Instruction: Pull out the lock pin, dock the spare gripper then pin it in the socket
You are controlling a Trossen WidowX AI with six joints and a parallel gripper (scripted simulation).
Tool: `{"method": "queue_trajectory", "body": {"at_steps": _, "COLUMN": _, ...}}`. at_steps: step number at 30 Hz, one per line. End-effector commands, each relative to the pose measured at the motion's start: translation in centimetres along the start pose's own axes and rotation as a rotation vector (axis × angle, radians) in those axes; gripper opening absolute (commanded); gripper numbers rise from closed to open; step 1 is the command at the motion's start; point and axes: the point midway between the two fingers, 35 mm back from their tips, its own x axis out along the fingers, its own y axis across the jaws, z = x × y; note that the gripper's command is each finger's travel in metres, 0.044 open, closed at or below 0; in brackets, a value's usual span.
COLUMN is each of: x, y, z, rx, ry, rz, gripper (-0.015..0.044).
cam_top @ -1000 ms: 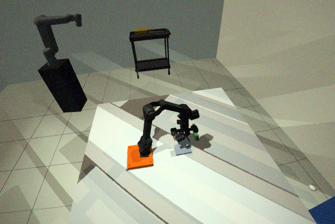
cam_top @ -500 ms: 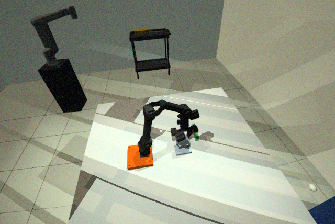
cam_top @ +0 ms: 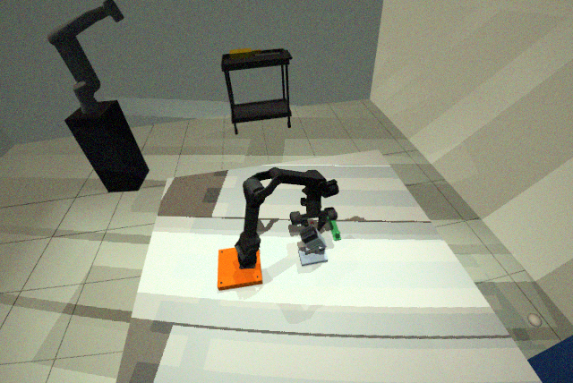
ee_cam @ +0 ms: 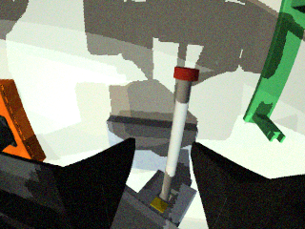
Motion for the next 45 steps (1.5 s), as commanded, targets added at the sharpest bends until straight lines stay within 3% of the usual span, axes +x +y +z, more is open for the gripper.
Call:
{"method": "queue_trajectory", "body": {"at_steps": 1, "x": -1.0, "y": 0.0, "z": 0.4, "rx": 0.001, "ry": -0.002, "rz": -0.001, "gripper": 0.0200}}
{"method": "queue_trajectory", "body": {"at_steps": 24, "x": -6.3, "y": 0.7, "z": 2.5, "rx": -0.020, "ry": 0.017, "rz": 0.005, "gripper": 0.0200}}
{"method": "queue_trajectory", "body": {"at_steps": 33, "x": -5.6, "y": 0.7, "z": 2.2, "rx": -0.022, "ry": 0.019, "rz": 0.004, "gripper": 0.0436}}
{"method": "queue_trajectory", "body": {"at_steps": 45, "x": -5.6, "y": 0.7, "z": 2.2, "rx": -0.022, "ry": 0.019, "rz": 0.004, "gripper": 0.0440}}
